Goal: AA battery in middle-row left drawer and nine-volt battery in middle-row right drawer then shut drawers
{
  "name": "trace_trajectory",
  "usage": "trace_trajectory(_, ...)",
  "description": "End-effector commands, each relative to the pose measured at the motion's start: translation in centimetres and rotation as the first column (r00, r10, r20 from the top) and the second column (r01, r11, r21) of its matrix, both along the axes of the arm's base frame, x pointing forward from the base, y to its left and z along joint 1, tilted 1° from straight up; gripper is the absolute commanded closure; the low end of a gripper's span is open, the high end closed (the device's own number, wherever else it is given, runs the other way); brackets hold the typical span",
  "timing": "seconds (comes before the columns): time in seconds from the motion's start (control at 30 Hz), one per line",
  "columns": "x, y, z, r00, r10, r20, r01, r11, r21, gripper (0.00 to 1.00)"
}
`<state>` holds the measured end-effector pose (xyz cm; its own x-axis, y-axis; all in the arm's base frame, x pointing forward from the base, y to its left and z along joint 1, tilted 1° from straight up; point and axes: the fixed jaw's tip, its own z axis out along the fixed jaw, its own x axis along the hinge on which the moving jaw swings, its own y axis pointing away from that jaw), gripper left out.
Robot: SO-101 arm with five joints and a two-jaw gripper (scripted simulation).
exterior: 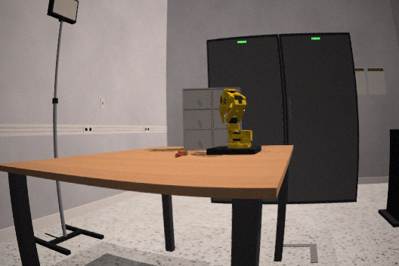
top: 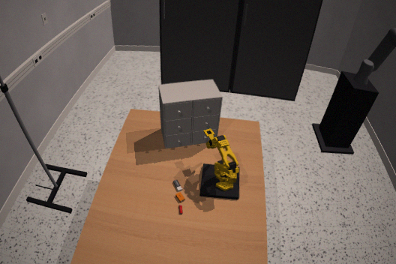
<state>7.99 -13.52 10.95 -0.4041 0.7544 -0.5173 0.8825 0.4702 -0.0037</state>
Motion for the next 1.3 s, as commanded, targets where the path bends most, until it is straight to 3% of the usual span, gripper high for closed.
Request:
trace_trajectory(0.0, 1.1, -0.6, 0.6, 0.998, -0.030, 0.064, 0.031, 0.999, -0.019, 0.52)
trace_trajectory(0.57, 6.4, -2.7, 4.0, 0.913, -0.125, 0.388, 0.154, 0.987, -0.045, 0.60)
trace_trajectory(0.9, 10.1, -3.0, 6.4, 0.784, -0.165, 0.598, 0.196, 0.981, 0.013, 0.64)
trace_trajectory(0.97, 10.1, -3.0, 6.4, 0.784, -0.165, 0.598, 0.196, 0.981, 0.013, 0.64)
trace_trajectory(1.27, 13.4, -2.7, 8.7, 0.624, -0.204, 0.754, 0.188, 0.976, 0.109, 0.69)
